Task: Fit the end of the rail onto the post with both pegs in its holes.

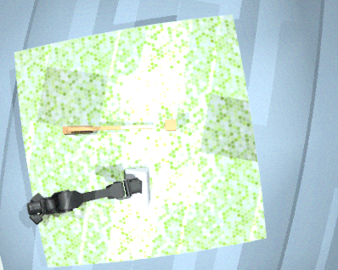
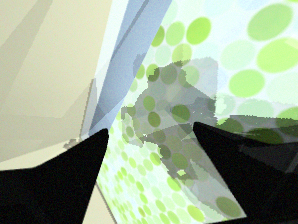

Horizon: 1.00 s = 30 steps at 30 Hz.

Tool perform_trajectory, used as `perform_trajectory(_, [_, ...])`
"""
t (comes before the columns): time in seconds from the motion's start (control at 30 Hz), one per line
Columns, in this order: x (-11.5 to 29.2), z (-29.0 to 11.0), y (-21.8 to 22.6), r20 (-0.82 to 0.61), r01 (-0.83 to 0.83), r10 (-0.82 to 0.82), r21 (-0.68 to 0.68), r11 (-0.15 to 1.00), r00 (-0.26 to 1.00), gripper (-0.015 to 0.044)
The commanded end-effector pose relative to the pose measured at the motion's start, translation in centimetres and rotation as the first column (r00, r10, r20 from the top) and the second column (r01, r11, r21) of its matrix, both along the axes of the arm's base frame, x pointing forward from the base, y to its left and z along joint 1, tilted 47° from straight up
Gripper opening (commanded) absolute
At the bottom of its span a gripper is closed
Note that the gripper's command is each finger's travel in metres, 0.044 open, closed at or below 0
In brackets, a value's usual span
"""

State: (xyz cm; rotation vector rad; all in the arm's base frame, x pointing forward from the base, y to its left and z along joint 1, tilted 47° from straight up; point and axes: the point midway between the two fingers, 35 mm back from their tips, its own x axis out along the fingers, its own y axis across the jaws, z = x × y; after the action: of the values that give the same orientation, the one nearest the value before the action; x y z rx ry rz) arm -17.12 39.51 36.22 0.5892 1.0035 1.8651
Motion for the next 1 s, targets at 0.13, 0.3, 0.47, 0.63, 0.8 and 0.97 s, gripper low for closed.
perform_trajectory(0.13, [8.0, 0.7, 1.8, 0.199, 0.149, -0.166, 0.098, 0.984, 0.966, 0.0440])
perform_trajectory(0.3, [14.2, 0.5, 2.4, 0.307, 0.260, -0.292, 0.141, 0.955, 0.906, 0.0440])
perform_trajectory(0.47, [20.6, -0.2, 2.3, 0.403, 0.375, -0.407, 0.160, 0.913, 0.820, 0.0440])
perform_trajectory(0.63, [27.4, -2.0, 1.5, 0.522, 0.494, -0.491, 0.146, 0.857, 0.697, 0.0440])
perform_trajectory(0.8, [34.3, -3.7, -0.4, 0.634, 0.612, -0.539, 0.128, 0.781, 0.555, 0.0440])
perform_trajectory(0.97, [41.4, -5.1, -3.6, 0.733, 0.724, -0.549, 0.113, 0.680, 0.401, 0.0440])
